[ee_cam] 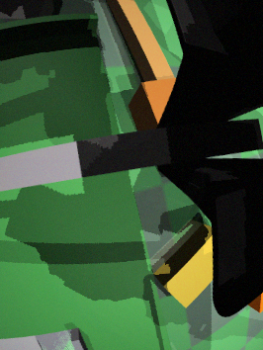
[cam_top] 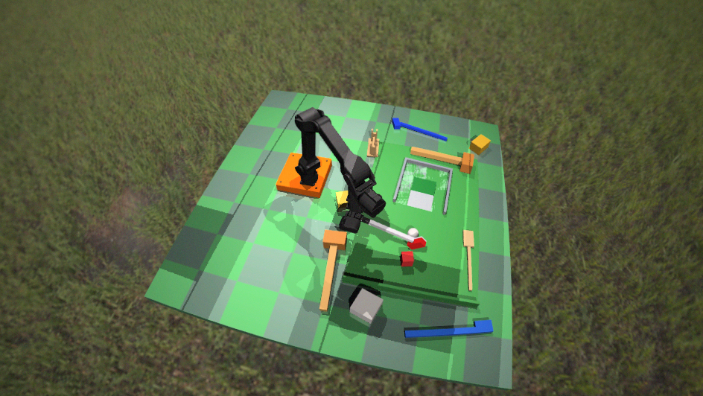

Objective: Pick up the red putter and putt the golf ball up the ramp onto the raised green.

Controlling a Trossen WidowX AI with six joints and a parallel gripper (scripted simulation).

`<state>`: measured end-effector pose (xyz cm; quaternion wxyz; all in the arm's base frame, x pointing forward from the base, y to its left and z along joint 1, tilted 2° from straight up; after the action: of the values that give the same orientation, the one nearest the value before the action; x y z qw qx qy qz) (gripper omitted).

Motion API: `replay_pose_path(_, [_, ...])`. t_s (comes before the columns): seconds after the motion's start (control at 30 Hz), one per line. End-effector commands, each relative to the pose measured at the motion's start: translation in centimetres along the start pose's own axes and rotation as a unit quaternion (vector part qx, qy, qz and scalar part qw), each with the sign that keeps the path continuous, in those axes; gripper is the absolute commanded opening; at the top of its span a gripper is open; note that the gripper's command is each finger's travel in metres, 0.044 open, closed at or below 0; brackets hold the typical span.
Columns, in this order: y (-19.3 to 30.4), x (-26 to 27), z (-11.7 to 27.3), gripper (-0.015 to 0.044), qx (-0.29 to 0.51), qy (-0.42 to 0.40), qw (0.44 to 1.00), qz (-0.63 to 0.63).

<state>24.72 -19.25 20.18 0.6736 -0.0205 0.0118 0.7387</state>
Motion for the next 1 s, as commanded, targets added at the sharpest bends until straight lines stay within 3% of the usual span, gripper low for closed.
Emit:
replay_pose_path(0.0, [0.1,0.1,-0.9,0.0,0.002,-0.001,1.0,-0.001])
replay_pose_path(0.97, [0.2,-0.5,-2.4,0.0,0.002,-0.001,1.0,-0.001])
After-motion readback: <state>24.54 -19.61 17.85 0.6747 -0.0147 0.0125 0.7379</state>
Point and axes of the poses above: the point midway between the two fingers, 35 mm back from their tips, its own z axis back along the fingers, its own x axis across the jaws, y = z × x, the point moved 10 cm from there along z, back along the fingers, and after that the axes turned 10 degrees about z, right-handed, at the moved point
